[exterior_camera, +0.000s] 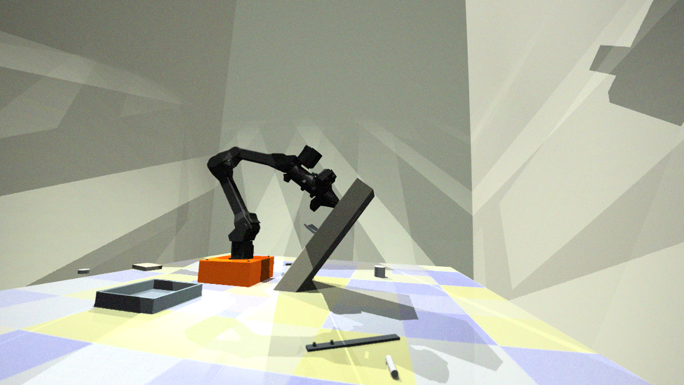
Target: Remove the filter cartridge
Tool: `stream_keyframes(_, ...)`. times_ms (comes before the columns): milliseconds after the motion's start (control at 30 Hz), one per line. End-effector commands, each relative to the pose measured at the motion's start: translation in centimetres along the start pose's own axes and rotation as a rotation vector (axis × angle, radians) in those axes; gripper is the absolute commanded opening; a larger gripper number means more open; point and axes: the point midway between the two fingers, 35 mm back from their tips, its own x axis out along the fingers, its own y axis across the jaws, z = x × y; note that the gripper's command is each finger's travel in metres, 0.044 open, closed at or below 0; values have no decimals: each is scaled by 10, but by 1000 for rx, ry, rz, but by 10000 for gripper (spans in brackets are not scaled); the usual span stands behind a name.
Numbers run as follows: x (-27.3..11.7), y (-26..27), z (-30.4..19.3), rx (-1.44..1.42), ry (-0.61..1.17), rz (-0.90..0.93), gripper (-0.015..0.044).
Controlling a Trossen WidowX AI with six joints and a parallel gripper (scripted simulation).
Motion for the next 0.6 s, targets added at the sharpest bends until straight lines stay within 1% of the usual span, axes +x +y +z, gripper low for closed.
stream_keyframes(0,0,-1,1,-4,3,-1,89)
stream_keyframes(567,3,-2,2,-4,3,-1,89)
